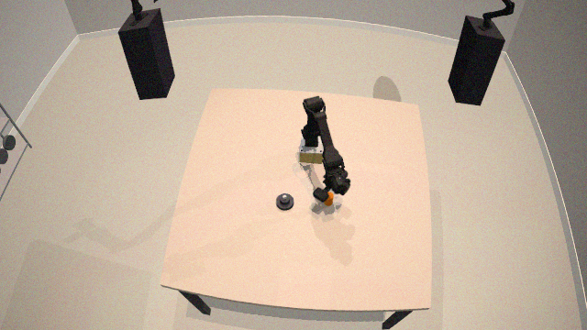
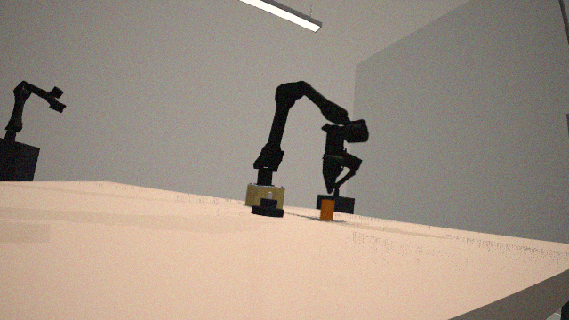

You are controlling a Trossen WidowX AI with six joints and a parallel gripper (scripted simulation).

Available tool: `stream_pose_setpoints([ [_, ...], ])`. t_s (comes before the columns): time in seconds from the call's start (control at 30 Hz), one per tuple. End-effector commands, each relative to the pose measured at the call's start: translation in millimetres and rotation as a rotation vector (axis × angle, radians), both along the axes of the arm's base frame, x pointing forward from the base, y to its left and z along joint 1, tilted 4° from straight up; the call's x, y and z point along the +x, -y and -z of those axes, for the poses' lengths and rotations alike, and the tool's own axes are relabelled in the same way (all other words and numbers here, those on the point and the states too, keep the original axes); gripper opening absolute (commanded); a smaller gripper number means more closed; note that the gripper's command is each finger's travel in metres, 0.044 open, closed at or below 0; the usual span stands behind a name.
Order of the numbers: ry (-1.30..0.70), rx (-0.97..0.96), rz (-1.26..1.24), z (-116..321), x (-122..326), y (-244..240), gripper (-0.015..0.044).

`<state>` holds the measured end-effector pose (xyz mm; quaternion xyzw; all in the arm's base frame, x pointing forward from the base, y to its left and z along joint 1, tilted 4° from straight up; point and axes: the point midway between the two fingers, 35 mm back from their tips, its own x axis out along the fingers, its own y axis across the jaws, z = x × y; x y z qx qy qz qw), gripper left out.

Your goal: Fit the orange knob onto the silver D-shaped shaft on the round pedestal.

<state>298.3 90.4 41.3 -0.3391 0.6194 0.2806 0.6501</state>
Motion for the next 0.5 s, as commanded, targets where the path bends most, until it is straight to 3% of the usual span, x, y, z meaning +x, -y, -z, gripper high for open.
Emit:
stream_pose_setpoints([
  [0.0,-0.009,0.000,0.002,6.9,-1.9,0.6,0.0440],
  [0.47,-0.009,0.000,0.002,29.4,1.1,1.4,0.0440],
])
